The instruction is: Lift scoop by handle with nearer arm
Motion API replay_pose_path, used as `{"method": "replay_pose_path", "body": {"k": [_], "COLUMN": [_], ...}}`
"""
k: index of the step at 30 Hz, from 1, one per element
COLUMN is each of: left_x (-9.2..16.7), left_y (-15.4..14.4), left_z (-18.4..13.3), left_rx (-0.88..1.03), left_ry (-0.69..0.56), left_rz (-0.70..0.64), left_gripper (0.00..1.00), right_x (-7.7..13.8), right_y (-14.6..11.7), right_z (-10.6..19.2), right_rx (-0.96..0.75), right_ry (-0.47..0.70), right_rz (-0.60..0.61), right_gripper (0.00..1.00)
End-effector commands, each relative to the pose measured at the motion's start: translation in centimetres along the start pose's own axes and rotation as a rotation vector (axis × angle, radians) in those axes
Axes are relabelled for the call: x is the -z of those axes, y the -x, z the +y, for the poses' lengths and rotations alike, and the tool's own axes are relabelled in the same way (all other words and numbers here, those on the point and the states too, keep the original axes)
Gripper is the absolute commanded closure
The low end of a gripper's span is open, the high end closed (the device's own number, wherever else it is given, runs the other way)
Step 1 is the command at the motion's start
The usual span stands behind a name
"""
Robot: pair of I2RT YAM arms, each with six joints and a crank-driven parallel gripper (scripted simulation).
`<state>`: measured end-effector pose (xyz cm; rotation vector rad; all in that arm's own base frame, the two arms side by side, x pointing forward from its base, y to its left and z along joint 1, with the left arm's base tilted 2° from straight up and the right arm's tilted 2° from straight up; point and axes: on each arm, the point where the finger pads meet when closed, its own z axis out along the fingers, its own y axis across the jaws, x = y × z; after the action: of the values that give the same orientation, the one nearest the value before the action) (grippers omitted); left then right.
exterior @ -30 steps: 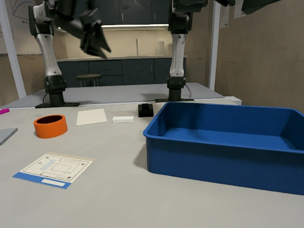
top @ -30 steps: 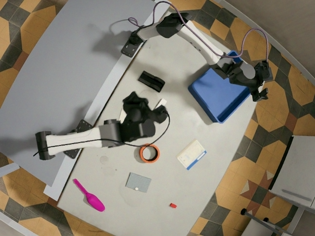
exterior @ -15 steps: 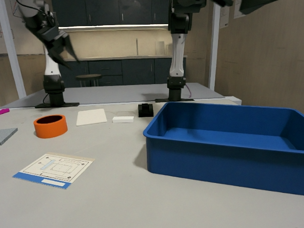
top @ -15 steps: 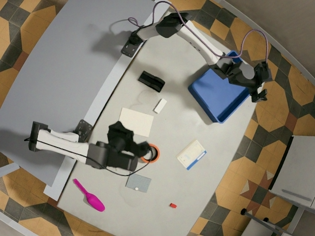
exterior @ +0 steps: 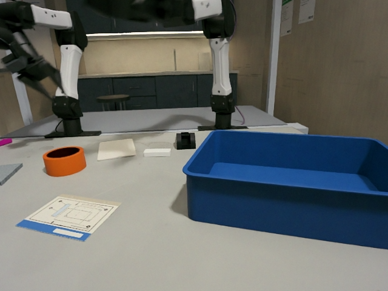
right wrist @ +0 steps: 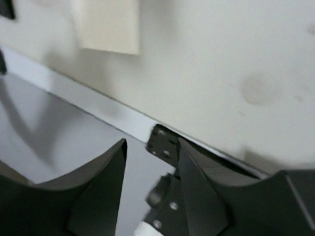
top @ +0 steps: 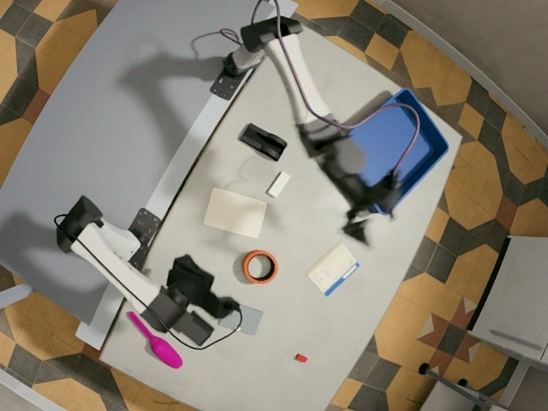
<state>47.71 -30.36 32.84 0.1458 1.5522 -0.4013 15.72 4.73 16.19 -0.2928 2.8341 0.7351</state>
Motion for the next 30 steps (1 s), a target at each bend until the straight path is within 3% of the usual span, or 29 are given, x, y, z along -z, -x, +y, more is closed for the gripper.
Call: {"method": "replay_pose_path", "body": {"k": [1,5,9,11,14,20,25,30], "left_x": [4.8,11.7,18.6,18.6,24.2,30.4,31.6,31.3], "left_y": [0.5,-1.4,-2.9,-2.9,-4.0,-5.2,-7.1,-6.3], "left_z": [-9.1,-17.3,-22.7,-22.7,-25.8,-28.1,-28.5,-28.6], "left_rx": [-0.026,-0.050,-0.066,-0.066,-0.075,-0.084,-0.097,-0.089], "left_ry": [-0.262,-0.521,-0.733,-0.733,-0.887,-1.045,-1.063,-1.058], "left_rz": [-0.027,-0.001,0.017,0.017,0.029,0.043,0.089,0.074], "left_gripper": [0.00,0.00,0.00,0.00,0.00,0.00,0.00,0.00], "right_x": [0.8,2.5,4.0,4.0,5.0,5.8,6.0,5.6], "right_y": [-1.2,-1.3,-2.8,-2.8,-3.9,-5.0,-5.4,-5.6], "right_z": [-5.0,-11.0,-17.2,-17.2,-21.3,-25.6,-27.1,-26.9], "right_rx": [-0.032,-0.135,-0.284,-0.284,-0.389,-0.504,-0.542,-0.540], "right_ry": [-0.108,-0.263,-0.398,-0.398,-0.478,-0.552,-0.566,-0.533], "right_rz": [0.044,0.042,0.072,0.072,0.093,0.117,0.126,0.140], "right_gripper": [0.57,0.57,0.57,0.57,0.57,0.57,0.57,0.57]}}
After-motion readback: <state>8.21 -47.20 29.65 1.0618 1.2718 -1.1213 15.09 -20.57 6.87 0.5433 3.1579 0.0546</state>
